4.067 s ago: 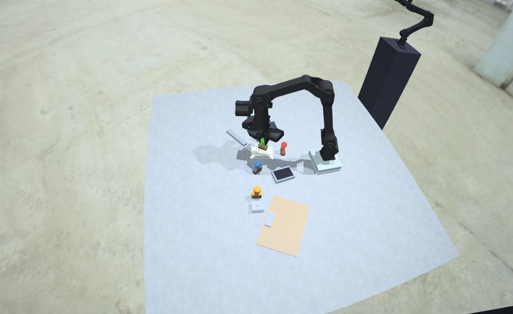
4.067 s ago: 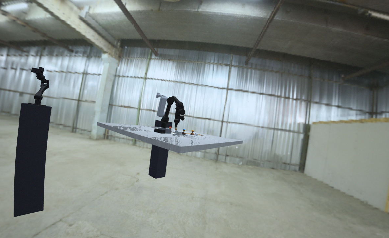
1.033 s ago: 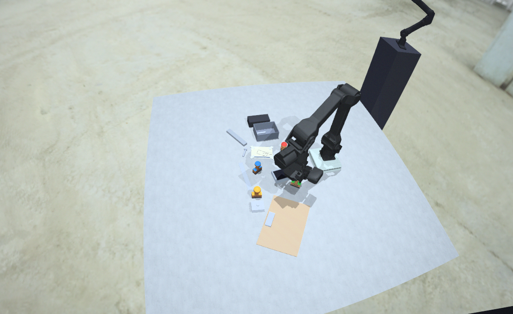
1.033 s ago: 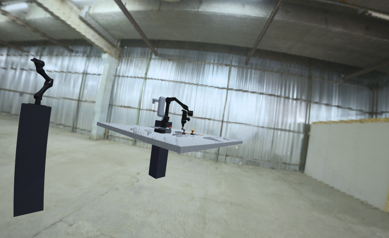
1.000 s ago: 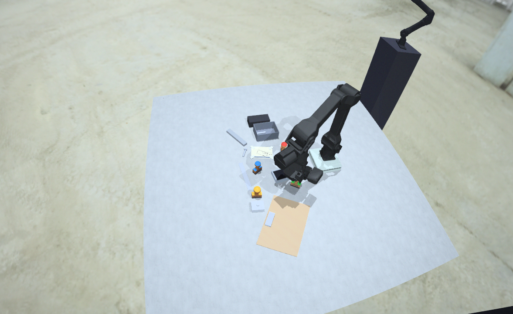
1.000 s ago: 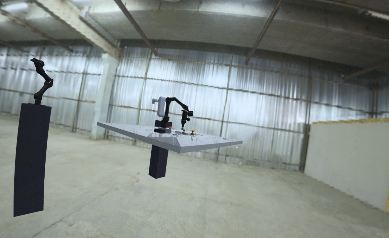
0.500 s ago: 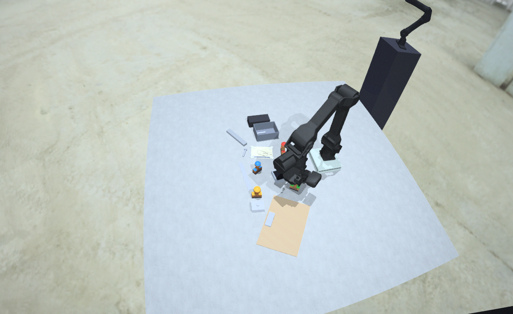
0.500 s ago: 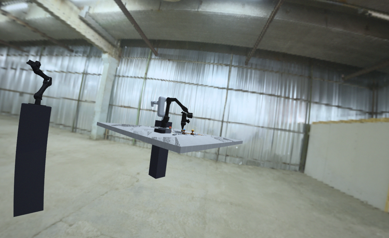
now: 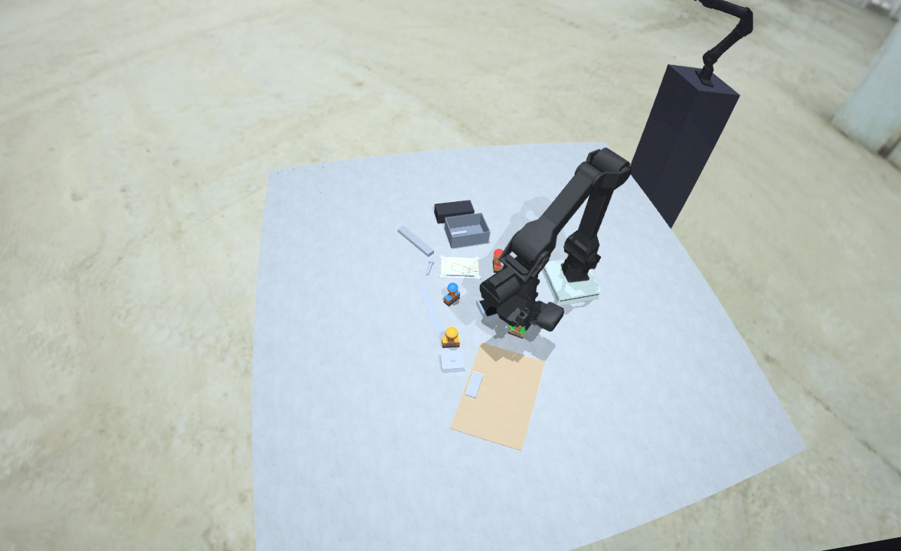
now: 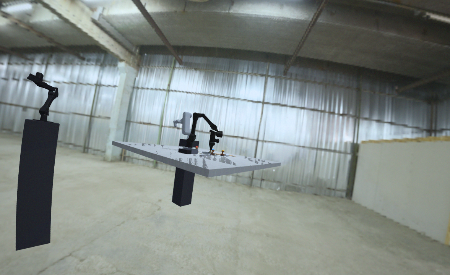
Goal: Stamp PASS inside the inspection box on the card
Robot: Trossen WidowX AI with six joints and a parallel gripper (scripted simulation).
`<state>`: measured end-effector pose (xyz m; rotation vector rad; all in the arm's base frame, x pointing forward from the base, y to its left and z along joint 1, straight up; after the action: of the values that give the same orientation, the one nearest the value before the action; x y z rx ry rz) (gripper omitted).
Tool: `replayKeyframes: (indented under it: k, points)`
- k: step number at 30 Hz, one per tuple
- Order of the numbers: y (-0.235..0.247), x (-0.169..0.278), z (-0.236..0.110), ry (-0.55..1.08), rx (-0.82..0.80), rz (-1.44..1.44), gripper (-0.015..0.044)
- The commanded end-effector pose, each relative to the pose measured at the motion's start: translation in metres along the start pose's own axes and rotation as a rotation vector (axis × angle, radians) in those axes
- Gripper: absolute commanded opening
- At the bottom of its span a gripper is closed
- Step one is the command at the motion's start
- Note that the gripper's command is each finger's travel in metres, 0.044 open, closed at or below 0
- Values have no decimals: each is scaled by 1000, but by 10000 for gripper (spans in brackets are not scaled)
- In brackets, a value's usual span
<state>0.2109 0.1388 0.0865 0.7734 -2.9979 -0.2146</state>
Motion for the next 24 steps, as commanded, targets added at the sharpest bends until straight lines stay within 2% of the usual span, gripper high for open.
replayKeyframes:
  k: [1, 5, 13, 24]
  points:
    - [0, 0, 0, 0, 0, 0, 250]
    - [1, -2, -9, 0, 0, 0, 250]
    - [17, 3, -114, 3, -3, 6, 250]
    - [17, 4, -116, 4, -3, 6, 250]
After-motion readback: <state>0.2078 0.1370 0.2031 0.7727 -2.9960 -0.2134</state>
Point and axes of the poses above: the point midway between the two fingers, 35 mm back from their tips, its own z axis out along the fingers, its own y axis across the jaws, x = y × z, the point moved 4 cm from there along -z, back along the fingers, and after that the axes turned 14 degrees about z, right-handed, at the moved point
